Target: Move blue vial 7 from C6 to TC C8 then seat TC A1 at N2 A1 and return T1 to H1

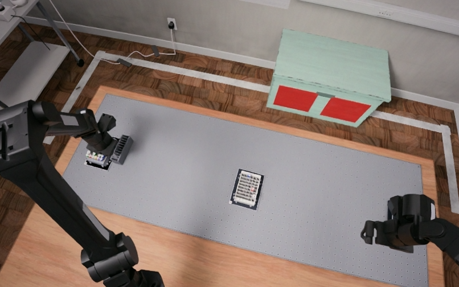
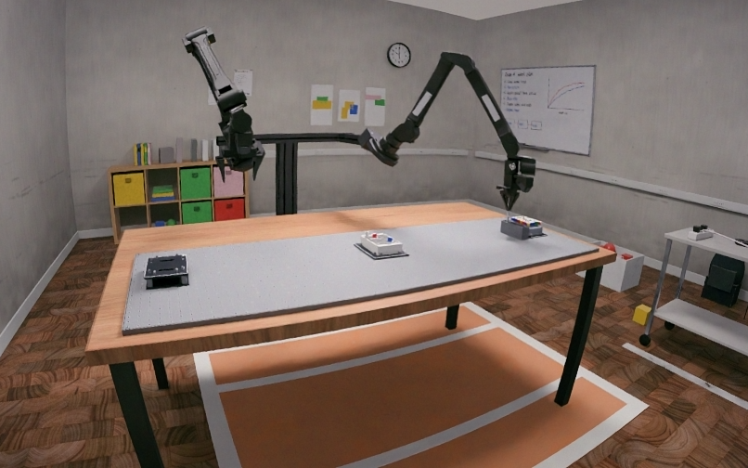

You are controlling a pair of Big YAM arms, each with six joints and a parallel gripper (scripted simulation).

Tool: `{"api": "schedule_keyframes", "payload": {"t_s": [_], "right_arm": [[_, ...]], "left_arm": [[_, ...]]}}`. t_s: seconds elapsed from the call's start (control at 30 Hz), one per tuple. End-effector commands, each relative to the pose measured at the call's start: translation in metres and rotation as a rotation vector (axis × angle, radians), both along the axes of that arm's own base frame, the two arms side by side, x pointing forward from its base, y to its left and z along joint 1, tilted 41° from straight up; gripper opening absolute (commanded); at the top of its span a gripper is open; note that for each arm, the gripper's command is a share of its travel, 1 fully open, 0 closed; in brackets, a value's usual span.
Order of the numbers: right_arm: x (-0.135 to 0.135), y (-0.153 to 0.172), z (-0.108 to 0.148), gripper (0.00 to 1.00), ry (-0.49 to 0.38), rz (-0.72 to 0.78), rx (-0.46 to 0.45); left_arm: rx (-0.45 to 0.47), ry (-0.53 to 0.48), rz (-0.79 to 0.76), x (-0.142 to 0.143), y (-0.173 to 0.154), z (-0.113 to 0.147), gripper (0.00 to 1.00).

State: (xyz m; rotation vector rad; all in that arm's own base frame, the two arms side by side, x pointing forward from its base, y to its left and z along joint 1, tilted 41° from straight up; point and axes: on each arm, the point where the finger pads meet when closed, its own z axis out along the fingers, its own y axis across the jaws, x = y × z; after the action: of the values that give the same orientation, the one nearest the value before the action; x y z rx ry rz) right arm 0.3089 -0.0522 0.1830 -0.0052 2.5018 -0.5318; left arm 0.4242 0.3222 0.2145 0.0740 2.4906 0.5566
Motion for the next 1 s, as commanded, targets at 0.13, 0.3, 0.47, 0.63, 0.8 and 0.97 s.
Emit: {"api": "schedule_keyframes", "payload": {"t_s": [0.13,0.3,0.47,0.63,0.8,0.97], "right_arm": [[0.0054,0.0008,0.0104,1.00,-0.026,-0.002,0.005],[0.0054,0.0008,0.0104,1.00,-0.026,-0.002,0.005],[0.0054,0.0008,0.0104,1.00,-0.026,-0.002,0.005],[0.0054,0.0008,0.0104,1.00,-0.026,-0.002,0.005],[0.0054,0.0008,0.0104,1.00,-0.026,-0.002,0.005],[0.0054,0.0008,0.0104,1.00,-0.026,-0.002,0.005]], "left_arm": [[0.011,-0.014,-0.002,0.0040,0.0006,0.0117,0.07],[0.011,-0.014,-0.002,0.0040,0.0007,0.0118,0.07],[0.006,-0.011,-0.010,0.0083,-0.0036,0.0134,0.11],[0.011,-0.014,-0.002,0.0041,0.0008,0.0119,0.18],[0.011,-0.014,-0.002,0.0041,0.0008,0.0119,0.24],[0.011,-0.014,-0.002,0.0041,0.0008,0.0119,0.24]]}}
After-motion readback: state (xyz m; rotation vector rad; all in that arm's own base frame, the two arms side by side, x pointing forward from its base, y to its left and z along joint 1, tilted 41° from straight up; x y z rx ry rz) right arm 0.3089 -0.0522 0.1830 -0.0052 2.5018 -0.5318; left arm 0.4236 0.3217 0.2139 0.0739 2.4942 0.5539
